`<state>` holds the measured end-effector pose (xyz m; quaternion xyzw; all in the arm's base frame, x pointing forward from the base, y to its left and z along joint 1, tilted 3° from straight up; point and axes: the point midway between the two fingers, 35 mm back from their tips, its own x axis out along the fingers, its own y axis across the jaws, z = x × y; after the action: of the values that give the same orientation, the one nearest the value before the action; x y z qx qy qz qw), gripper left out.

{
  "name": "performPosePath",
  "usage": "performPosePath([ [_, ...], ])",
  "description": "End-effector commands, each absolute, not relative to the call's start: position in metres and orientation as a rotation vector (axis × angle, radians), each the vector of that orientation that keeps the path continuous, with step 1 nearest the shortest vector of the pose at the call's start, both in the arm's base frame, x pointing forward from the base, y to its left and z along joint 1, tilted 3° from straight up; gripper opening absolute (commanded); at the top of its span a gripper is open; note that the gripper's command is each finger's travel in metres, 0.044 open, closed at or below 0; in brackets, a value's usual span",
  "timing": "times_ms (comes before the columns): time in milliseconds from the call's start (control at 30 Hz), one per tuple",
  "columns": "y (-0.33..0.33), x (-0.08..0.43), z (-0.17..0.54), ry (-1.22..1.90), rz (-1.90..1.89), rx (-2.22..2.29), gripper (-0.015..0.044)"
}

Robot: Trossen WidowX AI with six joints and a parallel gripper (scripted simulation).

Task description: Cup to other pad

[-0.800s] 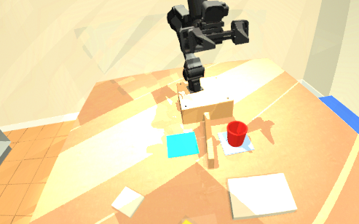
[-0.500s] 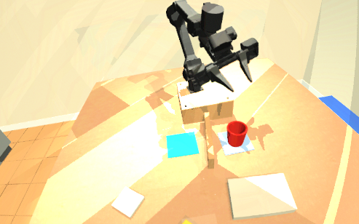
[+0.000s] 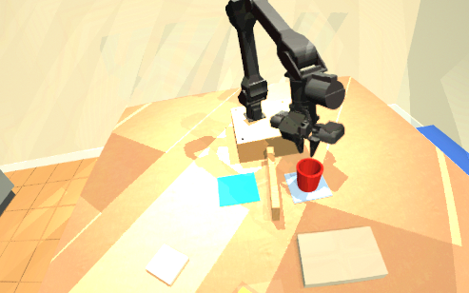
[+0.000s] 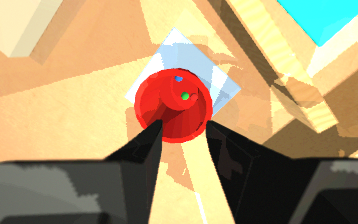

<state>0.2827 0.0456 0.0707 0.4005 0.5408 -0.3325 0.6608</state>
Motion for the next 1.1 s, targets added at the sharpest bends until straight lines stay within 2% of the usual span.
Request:
performPosePath([
  [0, 0.047, 0.268, 0.056, 1.298, -0.95, 0.922, 0.0148],
  [1067, 0.044, 0.271, 0.019, 1.297, -0.951, 0.922, 0.0148],
])
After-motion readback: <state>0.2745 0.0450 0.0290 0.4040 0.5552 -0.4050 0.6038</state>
